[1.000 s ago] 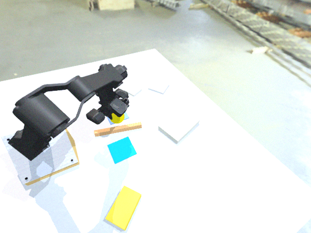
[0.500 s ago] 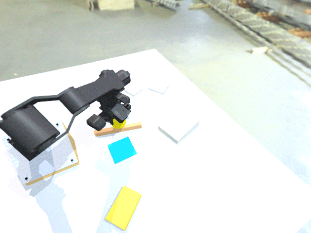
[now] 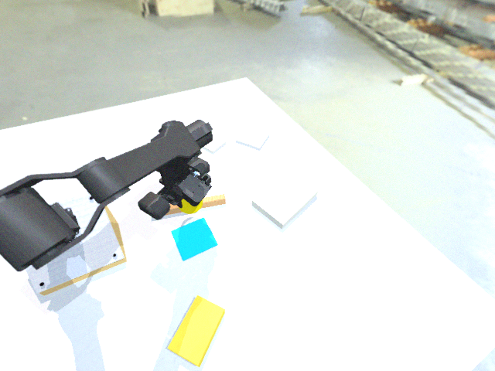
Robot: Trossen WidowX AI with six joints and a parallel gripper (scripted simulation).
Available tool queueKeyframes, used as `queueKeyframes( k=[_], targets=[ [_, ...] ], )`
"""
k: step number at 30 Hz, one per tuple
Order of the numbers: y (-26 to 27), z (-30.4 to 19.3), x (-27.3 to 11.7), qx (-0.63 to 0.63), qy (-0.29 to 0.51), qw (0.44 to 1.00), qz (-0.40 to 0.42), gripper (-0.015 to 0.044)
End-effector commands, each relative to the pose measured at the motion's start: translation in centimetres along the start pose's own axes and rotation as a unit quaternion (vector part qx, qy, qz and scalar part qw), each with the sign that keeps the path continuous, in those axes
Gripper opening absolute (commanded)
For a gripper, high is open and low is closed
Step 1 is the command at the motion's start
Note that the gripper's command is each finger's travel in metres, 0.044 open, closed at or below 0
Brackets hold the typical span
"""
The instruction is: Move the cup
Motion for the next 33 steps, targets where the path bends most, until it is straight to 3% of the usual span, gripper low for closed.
queueKeyframes(
  k=[1,33],
  targets=[
    [-0.7,0.3,0.1,-0.005,-0.001,1.0,-0.003,0.0],
    [-5.4,4.1,0.2,-0.005,-0.002,1.0,-0.004,0.0]
  ],
)
Point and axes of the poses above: the point midway between the two fingers, 35 mm back from their tips, its own x axis out along the fingers, its own y axis across the jaws, z = x × y, the point moved 9 cm from there along -x, back along the fingers, and after that the axes turned 4 degrees about -x, right-handed, at the moved point
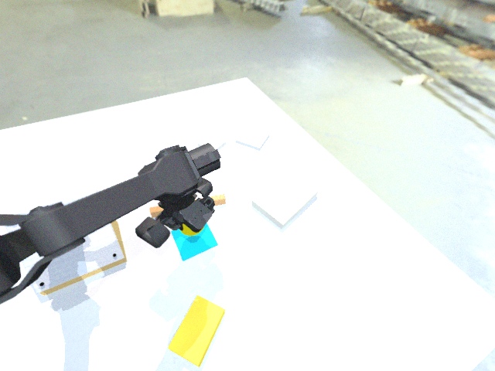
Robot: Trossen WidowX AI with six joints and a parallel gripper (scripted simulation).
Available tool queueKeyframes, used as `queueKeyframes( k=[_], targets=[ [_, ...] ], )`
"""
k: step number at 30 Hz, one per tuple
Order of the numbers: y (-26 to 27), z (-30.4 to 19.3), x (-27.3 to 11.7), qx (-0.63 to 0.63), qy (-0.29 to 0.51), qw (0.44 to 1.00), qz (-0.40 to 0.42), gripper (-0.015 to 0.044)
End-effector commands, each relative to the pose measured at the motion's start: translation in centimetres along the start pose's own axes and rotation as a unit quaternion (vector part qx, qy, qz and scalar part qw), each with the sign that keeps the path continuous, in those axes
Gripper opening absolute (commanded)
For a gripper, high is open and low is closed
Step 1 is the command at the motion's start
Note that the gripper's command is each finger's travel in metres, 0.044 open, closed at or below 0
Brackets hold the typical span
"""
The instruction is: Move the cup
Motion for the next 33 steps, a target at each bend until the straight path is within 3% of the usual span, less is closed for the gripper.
queueKeyframes(
  k=[1,33],
  targets=[
    [-0.2,-0.1,0.3,-0.005,0.0,1.0,-0.003,0.0],
    [-0.4,0.0,4.3,-0.005,-0.001,1.0,-0.003,0.0]
  ],
)
Point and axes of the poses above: the point midway between the two fingers, 35 mm back from their tips, its own x axis out along the fingers, its own y axis across the jaws, z = x × y, the point moved 9 cm from there along -x, back along the fingers, and after that the axes turned 4 degrees about -x, right-handed, at the moved point
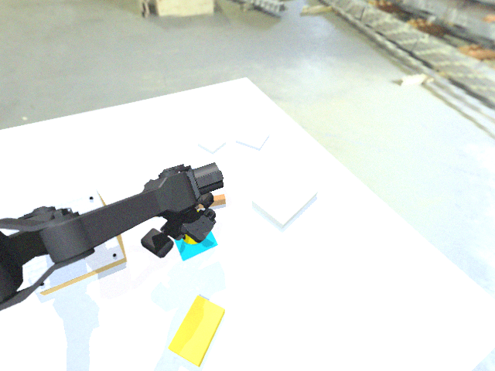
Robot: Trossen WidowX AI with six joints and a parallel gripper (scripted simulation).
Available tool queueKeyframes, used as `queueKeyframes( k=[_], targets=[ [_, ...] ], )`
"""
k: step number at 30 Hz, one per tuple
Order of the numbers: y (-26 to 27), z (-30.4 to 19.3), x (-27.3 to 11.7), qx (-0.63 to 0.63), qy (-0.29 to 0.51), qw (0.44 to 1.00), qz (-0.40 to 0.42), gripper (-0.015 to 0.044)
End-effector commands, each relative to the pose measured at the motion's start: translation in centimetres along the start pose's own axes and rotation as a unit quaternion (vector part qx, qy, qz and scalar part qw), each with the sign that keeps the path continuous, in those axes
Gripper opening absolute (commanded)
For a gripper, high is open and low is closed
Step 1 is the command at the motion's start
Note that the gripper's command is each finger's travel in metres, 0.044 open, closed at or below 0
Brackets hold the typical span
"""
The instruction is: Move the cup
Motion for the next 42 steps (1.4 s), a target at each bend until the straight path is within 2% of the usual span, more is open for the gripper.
queueKeyframes(
  k=[1,20,26,42],
  targets=[
    [-0.1,-0.2,0.5,-0.004,0.0,1.0,-0.003,0.0],
    [-0.1,0.0,0.9,0.0,0.0,1.0,-0.001,0.0],
    [-0.1,0.0,0.9,0.0,0.0,1.0,-0.001,0.0147],
    [0.0,0.0,-0.4,-0.001,0.001,1.0,-0.001,0.0147]
  ],
)
Point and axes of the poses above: the point midway between the two fingers, 35 mm back from their tips, its own x axis out along the fingers, its own y axis across the jaws, z = x × y, the point moved 9 cm from there along -x, back along the fingers, and after that the axes turned 4 degrees about -x, right-handed, at the moved point
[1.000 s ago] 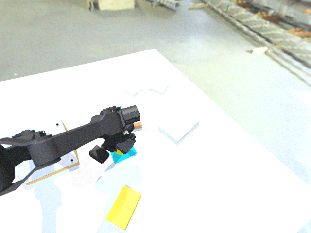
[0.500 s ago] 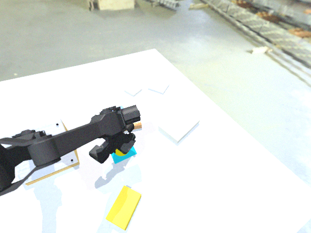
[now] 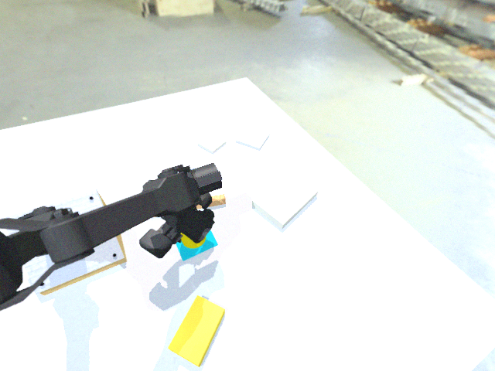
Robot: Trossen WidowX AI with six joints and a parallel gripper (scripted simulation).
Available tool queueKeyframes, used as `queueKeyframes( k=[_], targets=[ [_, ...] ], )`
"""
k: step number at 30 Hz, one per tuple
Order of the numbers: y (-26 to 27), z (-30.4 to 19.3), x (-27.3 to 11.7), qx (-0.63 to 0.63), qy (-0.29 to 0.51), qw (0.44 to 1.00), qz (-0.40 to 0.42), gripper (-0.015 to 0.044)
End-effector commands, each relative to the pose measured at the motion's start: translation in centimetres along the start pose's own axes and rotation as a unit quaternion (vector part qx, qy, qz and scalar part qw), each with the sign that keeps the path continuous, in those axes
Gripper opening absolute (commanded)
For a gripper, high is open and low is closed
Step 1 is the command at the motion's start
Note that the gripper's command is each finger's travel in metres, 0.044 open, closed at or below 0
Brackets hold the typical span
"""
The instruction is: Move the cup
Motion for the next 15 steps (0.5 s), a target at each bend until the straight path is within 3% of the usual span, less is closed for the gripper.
queueKeyframes(
  k=[1,15],
  targets=[
    [0.2,0.2,-0.6,0.004,-0.002,1.0,0.004,0.0147],
    [0.1,0.0,-2.4,0.003,-0.002,1.0,0.004,0.0147]
  ],
)
Point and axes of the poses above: the point midway between the two fingers, 35 mm back from their tips, its own x axis out along the fingers, its own y axis across the jaws, z = x × y, the point moved 9 cm from there along -x, back along the fingers, and after that the axes turned 4 degrees about -x, right-handed, at the moved point
